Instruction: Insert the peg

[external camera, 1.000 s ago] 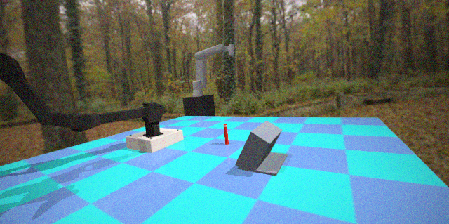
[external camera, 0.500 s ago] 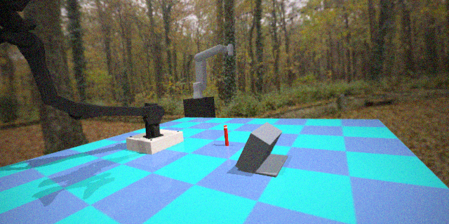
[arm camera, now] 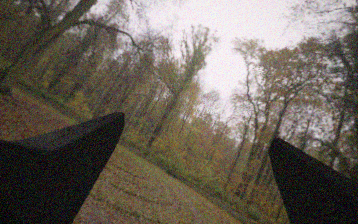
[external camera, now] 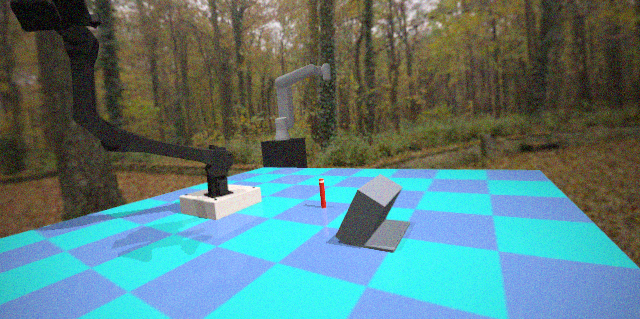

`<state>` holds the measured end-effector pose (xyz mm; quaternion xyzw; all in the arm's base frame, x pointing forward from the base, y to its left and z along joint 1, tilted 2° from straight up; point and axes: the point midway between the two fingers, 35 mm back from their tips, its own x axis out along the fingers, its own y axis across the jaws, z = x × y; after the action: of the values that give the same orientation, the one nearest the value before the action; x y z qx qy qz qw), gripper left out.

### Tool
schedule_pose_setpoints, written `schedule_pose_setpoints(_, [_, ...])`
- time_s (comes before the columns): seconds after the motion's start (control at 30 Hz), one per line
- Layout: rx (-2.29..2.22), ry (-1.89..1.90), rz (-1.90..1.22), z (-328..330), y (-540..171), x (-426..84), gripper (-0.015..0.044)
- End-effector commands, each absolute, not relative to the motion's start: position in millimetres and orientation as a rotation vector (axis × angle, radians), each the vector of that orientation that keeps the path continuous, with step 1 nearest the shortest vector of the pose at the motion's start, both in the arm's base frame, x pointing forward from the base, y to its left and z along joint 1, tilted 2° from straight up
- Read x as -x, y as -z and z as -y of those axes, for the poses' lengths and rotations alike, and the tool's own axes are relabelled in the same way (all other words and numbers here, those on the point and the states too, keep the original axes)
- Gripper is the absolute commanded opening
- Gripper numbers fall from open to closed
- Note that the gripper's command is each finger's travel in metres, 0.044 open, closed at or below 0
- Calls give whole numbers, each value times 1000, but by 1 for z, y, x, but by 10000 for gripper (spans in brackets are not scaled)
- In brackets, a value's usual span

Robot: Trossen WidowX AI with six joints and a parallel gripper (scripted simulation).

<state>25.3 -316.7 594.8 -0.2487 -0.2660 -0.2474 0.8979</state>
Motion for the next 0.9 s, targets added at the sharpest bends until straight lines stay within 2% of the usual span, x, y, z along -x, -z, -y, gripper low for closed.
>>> schedule_pose_setpoints(0.0, [548,479,603,277,-616,-26,440])
schedule_pose_setpoints(0.23, [624,437,706,240,-633,-26,440])
schedule_pose_setpoints(0.87, [816,143,748,59,-656,-70,440])
